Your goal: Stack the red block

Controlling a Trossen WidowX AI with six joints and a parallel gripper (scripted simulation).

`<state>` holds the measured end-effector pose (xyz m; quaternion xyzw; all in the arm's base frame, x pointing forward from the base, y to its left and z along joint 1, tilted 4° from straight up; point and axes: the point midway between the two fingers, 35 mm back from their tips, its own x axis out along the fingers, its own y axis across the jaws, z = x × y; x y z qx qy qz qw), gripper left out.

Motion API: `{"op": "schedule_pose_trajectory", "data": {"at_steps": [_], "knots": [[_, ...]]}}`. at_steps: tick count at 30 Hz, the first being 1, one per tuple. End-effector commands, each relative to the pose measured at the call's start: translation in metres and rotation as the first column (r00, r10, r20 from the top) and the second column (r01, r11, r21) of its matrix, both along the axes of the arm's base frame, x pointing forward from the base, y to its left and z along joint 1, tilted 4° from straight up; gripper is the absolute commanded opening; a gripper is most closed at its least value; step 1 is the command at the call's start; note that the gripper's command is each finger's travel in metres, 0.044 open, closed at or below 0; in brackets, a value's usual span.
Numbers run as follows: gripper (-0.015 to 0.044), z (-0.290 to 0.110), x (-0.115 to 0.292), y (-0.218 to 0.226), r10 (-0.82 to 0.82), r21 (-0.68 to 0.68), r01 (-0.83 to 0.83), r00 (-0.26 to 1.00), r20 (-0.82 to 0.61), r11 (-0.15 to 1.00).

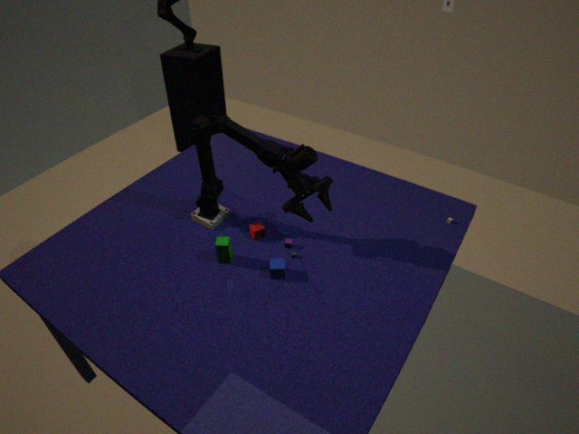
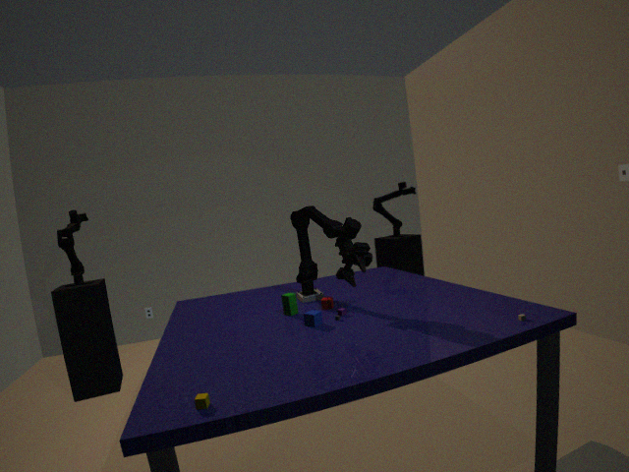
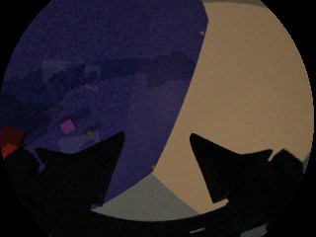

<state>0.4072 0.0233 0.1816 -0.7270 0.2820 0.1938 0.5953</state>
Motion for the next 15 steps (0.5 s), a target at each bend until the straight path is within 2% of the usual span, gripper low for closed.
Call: {"op": "schedule_pose_trajectory", "data": {"at_steps": [1, 8, 15], "knots": [[0.0426, 0.0, -0.001, 0.0, -0.005, 0.006, 0.005, 1.0, -0.001, 1.0], [0.044, -0.012, -0.024, -0.007, -0.195, 0.234, 0.209, 0.978, -0.081, 0.949], [0.044, -0.023, -0.052, -0.013, -0.399, 0.424, 0.454, 0.891, -0.216, 0.784]]}}
